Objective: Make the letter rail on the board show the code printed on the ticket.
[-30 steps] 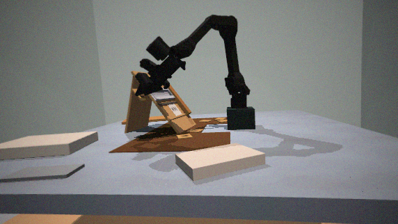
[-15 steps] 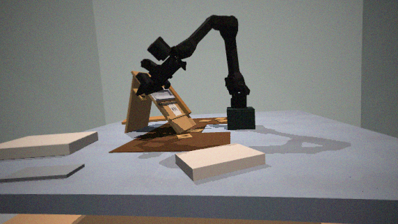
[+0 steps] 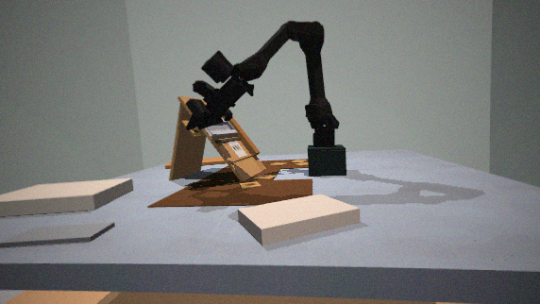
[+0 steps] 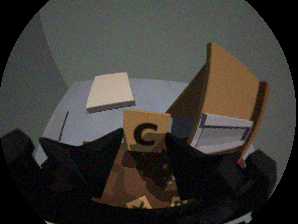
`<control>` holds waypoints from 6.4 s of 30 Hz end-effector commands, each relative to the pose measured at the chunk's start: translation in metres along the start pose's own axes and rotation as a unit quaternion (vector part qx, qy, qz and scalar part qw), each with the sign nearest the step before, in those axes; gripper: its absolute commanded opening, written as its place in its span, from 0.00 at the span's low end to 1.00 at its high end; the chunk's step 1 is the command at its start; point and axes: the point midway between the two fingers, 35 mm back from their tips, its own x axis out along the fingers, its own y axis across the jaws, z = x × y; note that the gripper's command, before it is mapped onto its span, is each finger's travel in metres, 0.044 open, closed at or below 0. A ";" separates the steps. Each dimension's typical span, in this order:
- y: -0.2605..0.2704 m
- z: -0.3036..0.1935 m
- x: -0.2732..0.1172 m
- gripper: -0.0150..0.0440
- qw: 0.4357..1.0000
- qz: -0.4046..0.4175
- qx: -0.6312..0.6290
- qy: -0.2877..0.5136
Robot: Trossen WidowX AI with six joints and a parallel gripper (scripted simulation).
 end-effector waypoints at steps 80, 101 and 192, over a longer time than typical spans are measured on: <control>-0.042 0.000 0.001 0.25 1.000 -0.001 -0.005 0.002; -0.052 0.000 0.001 0.25 1.000 -0.001 -0.005 0.002; -0.097 0.002 0.001 0.25 1.000 -0.002 -0.007 0.001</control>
